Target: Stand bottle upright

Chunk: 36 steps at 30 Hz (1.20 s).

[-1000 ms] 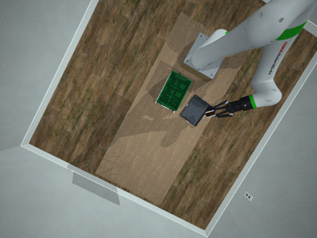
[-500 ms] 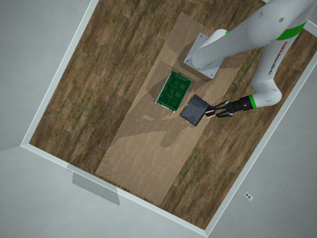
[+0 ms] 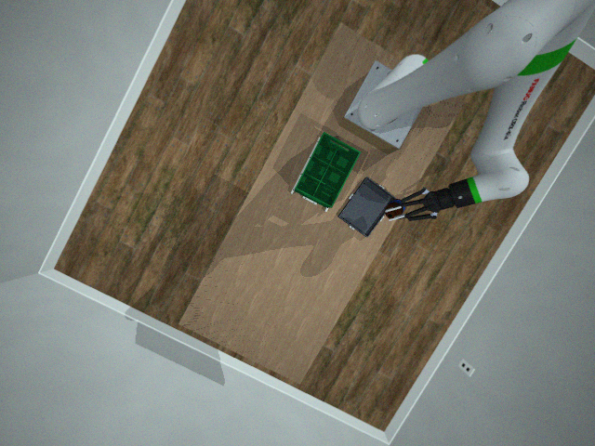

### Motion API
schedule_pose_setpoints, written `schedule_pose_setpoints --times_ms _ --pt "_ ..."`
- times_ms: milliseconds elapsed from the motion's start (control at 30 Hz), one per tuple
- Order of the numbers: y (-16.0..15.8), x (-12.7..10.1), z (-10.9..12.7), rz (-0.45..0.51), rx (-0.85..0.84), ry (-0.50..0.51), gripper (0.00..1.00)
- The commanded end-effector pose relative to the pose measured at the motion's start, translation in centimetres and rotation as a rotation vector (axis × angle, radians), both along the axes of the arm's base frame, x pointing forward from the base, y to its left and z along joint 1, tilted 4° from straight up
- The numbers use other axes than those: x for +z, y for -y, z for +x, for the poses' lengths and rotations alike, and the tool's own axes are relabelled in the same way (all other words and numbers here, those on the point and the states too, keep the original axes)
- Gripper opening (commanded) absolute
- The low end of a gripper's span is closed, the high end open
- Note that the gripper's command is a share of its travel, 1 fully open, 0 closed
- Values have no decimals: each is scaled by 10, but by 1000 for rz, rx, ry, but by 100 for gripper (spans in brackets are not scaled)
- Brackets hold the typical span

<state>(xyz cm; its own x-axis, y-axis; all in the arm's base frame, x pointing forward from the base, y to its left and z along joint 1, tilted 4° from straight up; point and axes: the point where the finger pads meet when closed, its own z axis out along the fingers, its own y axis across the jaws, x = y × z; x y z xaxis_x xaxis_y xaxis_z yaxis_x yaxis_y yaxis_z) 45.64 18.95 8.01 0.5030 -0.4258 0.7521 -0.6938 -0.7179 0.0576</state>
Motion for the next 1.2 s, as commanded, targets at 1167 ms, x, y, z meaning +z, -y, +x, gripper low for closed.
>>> schedule_pose_setpoints --times_ms 1167 --pt "0 -2 -1 -89 4 88 0"
